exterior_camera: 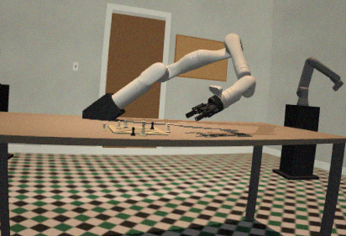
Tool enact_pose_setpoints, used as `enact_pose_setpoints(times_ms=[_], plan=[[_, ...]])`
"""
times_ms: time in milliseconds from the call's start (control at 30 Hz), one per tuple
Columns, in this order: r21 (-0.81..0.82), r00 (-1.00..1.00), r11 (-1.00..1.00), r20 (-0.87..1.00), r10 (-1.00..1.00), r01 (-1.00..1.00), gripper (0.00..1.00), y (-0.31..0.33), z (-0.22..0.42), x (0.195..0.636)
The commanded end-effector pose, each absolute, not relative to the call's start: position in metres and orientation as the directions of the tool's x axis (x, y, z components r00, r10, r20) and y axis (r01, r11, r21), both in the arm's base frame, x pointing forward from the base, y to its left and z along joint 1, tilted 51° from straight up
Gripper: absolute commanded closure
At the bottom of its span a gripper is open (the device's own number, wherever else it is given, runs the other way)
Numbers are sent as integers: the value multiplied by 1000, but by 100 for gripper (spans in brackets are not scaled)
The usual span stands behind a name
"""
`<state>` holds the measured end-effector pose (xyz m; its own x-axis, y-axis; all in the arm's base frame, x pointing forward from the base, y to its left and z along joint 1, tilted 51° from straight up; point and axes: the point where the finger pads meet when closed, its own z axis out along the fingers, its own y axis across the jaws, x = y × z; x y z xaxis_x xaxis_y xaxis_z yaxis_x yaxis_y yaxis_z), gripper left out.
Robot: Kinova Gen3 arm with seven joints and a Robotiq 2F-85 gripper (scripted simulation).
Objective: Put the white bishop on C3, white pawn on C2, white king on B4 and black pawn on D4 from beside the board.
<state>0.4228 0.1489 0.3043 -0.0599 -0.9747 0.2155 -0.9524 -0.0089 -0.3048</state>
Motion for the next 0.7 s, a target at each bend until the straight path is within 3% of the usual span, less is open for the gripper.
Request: enact_pose_setpoints(times_ms=[0, 300, 667], plan=[[-307, -63, -1, 198, -978, -952, 0, 153, 305, 419], [-296, -111, 89, 57, -992, -951, 0, 190, 303, 390], [-287, -125, 115, 16, -992, -951, 0, 201, 302, 381]])
